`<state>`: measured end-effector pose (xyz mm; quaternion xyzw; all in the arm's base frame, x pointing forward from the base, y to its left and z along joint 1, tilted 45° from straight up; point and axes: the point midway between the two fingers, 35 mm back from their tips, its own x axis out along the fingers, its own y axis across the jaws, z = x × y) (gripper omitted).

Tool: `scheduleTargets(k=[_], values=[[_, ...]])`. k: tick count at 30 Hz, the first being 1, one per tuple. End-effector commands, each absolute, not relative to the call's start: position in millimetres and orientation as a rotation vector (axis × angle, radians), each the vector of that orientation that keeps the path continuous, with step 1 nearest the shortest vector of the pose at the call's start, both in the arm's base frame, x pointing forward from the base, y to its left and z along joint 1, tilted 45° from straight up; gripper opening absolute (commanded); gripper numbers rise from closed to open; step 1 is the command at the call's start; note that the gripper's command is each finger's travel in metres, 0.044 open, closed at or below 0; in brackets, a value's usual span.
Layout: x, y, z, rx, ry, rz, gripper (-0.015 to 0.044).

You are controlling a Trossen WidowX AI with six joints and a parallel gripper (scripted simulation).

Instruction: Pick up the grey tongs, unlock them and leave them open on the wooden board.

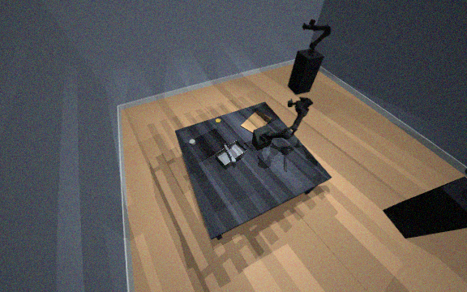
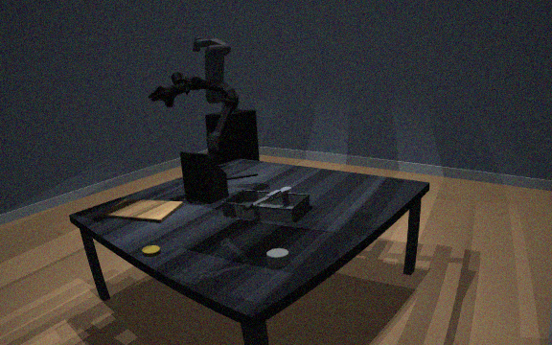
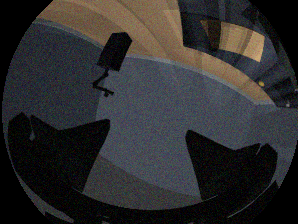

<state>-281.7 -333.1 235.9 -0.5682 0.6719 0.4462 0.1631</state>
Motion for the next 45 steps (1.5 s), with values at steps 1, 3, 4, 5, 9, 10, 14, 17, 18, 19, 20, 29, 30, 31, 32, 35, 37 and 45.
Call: scheduleTargets(k=[1, 3, 4, 5, 9, 10, 14, 17, 18, 19, 20, 29, 30, 31, 32, 35, 37, 45], values=[[-280, -334, 235, -1.627, 1.910, 1.281, 0.0374], [-273, -341, 232, -1.661, 1.888, 1.295, 0.0321], [-267, -346, 229, -1.686, 1.870, 1.308, 0.0295], [-264, -349, 227, -1.705, 1.858, 1.334, 0.0269], [-226, -378, 210, -1.866, 1.740, 1.412, 0.0260], [-213, -387, 205, -1.917, 1.704, 1.428, 0.0260], [-157, -414, 181, -2.128, 1.516, 1.512, 0.0260], [-108, -431, 163, -2.293, 1.370, 1.550, 0.0260], [-91, -436, 157, -2.348, 1.317, 1.565, 0.0260], [-74, -437, 150, -2.388, 1.263, 1.577, 0.0260], [-58, -440, 144, -2.440, 1.210, 1.586, 0.0260], [84, -432, 91, -2.817, 0.678, 1.665, 0.0260], [100, -428, 85, -2.857, 0.612, 1.677, 0.0260], [116, -423, 79, -2.900, 0.542, 1.673, 0.0260], [133, -417, 73, -2.942, 0.470, 1.667, 0.0260], [181, -395, 56, -3.059, 0.247, 1.642, 0.0260], [212, -376, 44, -3.130, 0.084, 1.616, 0.0260], [298, -287, 4, -3.289, -0.519, 1.498, 0.0260]])
